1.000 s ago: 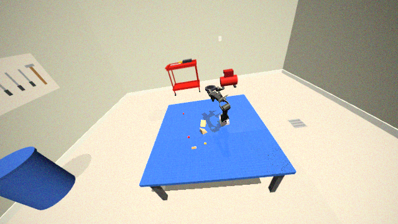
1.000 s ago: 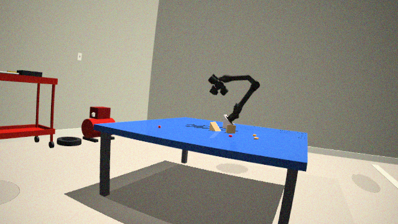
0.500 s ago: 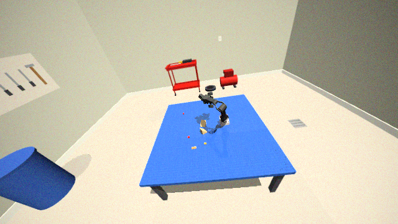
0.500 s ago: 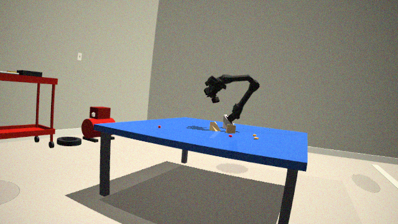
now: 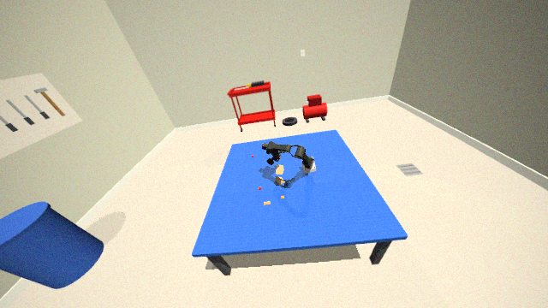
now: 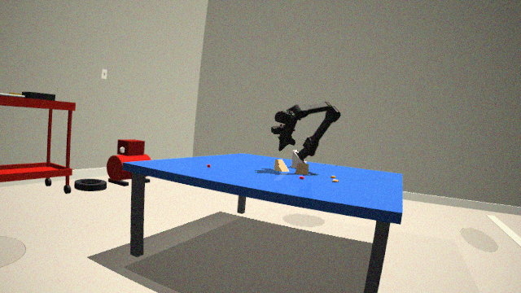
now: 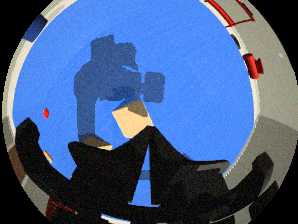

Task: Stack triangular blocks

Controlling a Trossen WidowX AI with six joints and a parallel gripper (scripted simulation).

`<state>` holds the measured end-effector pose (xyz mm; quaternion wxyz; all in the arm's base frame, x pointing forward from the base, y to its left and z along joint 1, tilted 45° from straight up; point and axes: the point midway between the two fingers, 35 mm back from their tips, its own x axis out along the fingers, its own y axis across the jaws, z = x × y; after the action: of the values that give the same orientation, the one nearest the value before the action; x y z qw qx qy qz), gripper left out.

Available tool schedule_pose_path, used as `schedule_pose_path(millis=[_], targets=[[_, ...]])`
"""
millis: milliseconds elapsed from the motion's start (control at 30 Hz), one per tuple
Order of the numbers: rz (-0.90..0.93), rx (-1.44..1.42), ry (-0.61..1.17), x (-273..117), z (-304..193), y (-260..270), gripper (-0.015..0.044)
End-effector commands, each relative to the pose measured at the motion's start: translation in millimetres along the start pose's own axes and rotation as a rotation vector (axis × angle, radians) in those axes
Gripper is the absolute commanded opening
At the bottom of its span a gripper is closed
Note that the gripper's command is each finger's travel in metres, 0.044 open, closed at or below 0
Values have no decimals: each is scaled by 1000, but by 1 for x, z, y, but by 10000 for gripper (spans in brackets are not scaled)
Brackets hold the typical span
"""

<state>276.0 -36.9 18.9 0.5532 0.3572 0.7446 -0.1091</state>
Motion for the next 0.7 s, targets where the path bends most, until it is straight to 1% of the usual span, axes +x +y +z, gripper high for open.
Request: schedule_pose_path(millis=[0, 100, 400, 667], targets=[[182, 219, 199, 10, -33, 67, 0], [214, 271, 252, 10, -42, 82, 0], [214, 271, 252, 11, -42, 82, 0], [214, 271, 251, 23, -43, 86, 0]])
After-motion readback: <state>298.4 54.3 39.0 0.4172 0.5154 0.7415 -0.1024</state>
